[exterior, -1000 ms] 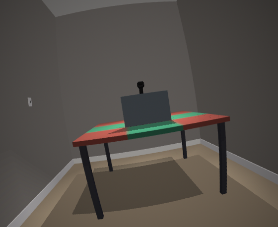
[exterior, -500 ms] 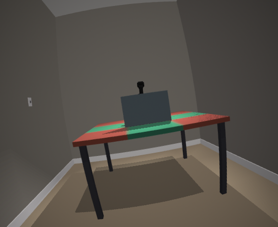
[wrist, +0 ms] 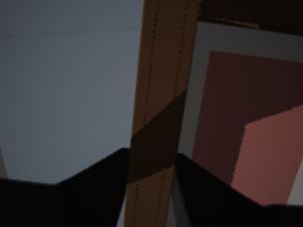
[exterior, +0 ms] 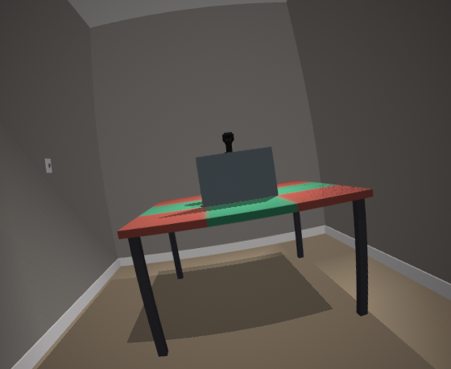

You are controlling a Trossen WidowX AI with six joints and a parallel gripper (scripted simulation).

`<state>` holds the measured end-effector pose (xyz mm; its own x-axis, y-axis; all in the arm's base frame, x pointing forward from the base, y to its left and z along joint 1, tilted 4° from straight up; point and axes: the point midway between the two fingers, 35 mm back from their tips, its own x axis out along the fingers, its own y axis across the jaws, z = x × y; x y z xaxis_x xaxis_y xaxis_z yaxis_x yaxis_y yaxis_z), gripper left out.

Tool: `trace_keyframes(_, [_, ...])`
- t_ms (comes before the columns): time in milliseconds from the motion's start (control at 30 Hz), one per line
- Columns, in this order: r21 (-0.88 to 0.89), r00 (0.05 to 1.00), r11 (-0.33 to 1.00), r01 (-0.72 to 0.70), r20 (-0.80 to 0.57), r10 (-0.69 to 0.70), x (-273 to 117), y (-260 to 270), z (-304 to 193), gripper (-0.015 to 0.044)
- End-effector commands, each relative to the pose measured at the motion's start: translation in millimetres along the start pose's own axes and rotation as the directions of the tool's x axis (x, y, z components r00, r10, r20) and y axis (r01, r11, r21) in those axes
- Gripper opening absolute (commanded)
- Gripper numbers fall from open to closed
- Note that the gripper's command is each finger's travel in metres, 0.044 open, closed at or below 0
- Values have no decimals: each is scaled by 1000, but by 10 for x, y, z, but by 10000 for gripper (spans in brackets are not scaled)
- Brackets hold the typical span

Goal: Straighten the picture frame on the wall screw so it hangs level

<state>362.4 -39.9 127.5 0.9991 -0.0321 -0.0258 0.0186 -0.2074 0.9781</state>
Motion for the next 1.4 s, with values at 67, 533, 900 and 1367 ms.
trace_keyframes(67, [5, 1000, 1000, -7, -3, 7, 1, 16, -11, 0])
trace_keyframes(533, [6, 1000, 1000, -7, -3, 7, 1, 19, -24, 0])
trace_keyframes(900, [6, 1000, 1000, -7, -3, 7, 1, 17, -38, 0])
trace_keyframes(1367, [6, 1000, 1000, -7, -3, 7, 1, 14, -81, 0])
